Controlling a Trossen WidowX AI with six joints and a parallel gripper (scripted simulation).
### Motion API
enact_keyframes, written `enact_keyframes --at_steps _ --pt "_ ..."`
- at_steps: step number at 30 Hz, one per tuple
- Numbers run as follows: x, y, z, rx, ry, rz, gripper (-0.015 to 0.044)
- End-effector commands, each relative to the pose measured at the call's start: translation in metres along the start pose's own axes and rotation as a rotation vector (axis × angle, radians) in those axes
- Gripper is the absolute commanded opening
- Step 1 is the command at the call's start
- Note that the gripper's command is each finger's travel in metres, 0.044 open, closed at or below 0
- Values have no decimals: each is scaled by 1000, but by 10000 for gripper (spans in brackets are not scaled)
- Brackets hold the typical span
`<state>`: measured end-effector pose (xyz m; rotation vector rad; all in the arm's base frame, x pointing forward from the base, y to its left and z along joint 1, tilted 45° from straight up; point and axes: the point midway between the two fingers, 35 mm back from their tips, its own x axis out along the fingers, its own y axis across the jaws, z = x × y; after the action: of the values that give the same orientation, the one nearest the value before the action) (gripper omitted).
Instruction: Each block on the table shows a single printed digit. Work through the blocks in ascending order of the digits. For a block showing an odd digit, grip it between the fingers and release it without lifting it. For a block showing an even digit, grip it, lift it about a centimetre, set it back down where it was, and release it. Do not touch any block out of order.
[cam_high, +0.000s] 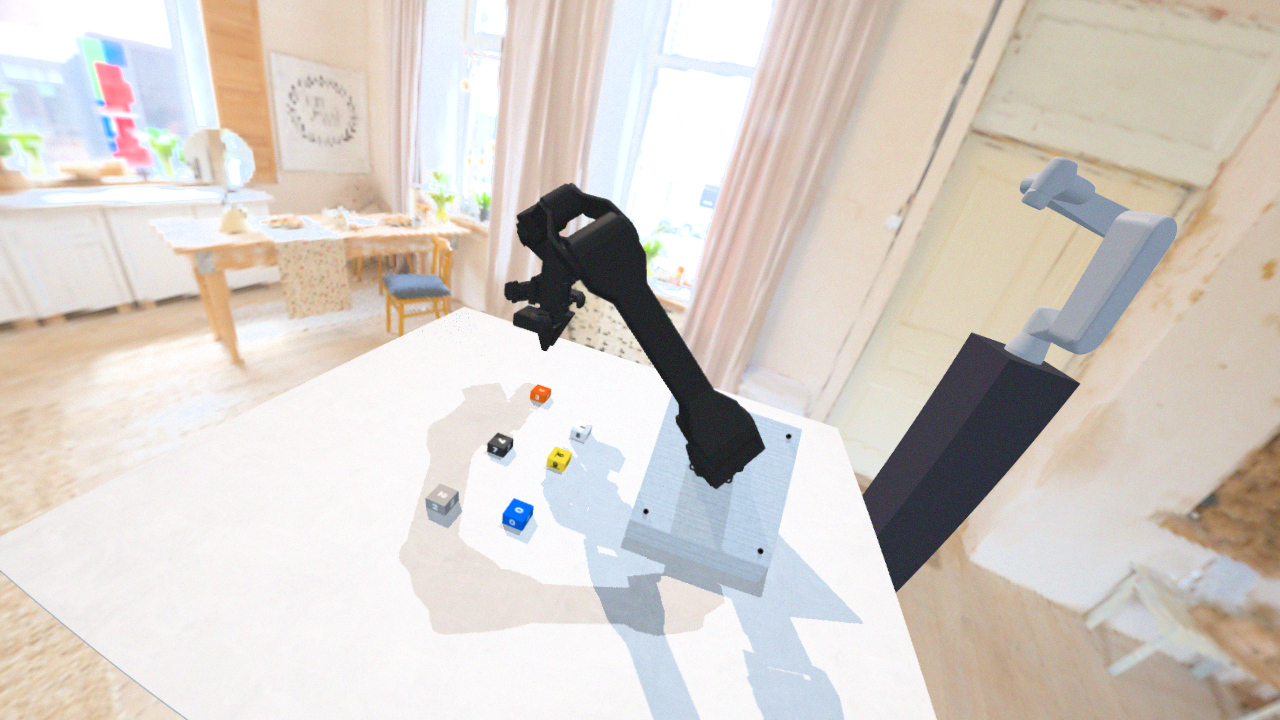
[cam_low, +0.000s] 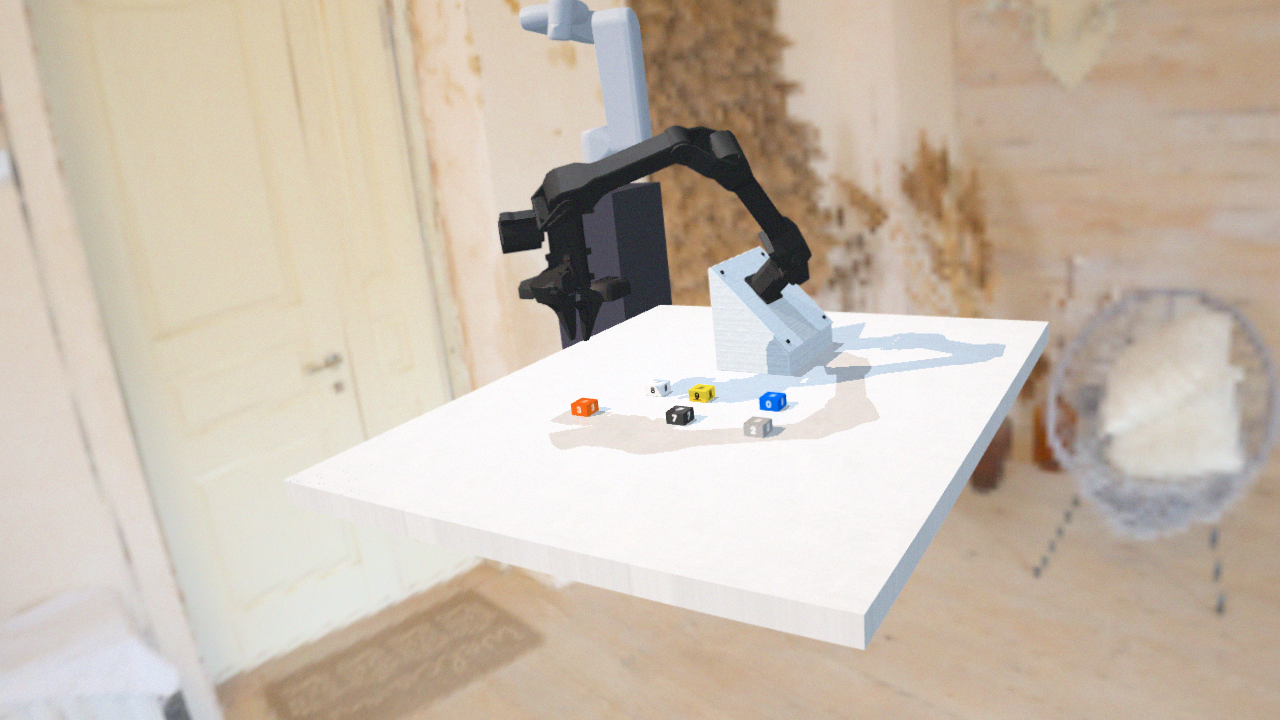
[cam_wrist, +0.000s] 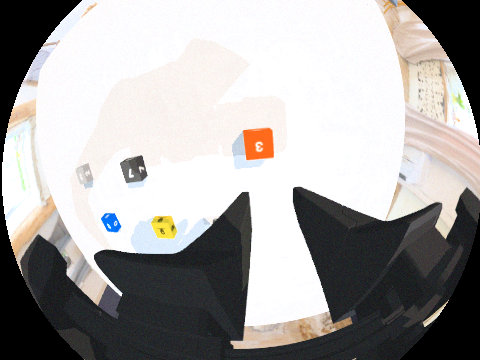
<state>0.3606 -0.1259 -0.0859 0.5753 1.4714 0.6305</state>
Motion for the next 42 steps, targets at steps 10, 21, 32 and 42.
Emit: enact_keyframes --at_steps 10,21,32,42 --pt "-1 164 -13 -2 1 7 120" --pt "81 174 -17 -3 1 14 304" --pt "91 174 -17 -3 1 14 400" --pt "107 175 -17 -3 1 14 400"
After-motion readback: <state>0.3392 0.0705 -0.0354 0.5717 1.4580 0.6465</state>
